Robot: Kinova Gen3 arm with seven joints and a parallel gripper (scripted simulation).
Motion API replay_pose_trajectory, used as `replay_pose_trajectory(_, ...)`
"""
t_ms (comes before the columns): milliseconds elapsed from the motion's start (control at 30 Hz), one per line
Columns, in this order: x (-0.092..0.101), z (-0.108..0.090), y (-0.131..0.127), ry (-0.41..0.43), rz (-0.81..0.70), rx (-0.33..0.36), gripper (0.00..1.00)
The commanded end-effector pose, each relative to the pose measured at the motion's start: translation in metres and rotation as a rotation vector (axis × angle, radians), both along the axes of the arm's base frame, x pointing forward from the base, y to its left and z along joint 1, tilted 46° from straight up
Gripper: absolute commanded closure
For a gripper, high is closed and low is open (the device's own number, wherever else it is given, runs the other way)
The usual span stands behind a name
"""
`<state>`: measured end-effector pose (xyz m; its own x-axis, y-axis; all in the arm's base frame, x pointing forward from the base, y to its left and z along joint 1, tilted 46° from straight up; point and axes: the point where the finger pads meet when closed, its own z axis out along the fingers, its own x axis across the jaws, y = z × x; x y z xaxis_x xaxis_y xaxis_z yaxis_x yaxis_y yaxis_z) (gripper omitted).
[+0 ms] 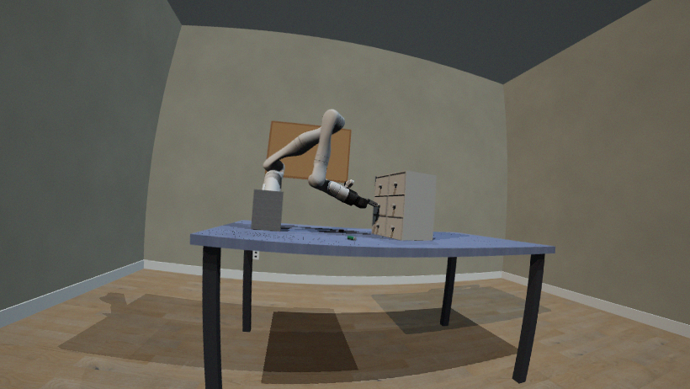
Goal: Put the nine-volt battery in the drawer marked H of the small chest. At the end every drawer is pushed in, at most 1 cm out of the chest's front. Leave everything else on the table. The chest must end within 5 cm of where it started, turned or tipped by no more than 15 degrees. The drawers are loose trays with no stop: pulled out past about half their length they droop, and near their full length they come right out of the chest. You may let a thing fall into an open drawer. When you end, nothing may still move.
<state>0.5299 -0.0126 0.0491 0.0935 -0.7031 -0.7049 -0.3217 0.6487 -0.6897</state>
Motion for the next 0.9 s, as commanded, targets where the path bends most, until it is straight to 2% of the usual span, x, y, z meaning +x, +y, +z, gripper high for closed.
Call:
replay_pose_trajectory(0, -0.007, 0.002, 0.003, -0.002, 0.01, 0.007, 1.0)
replay_pose_trajectory(233, -0.04, 0.0, 0.001, -0.002, 0.009, 0.008, 1.0)
replay_pose_trajectory(600, -0.051, 0.0, 0.0, -0.003, 0.009, 0.008, 1.0)
replay_pose_trajectory(800, -0.076, 0.005, -0.008, -0.003, 0.009, 0.008, 1.0)
replay_pose_trajectory(867, -0.076, 0.005, -0.008, -0.003, 0.009, 0.008, 1.0)
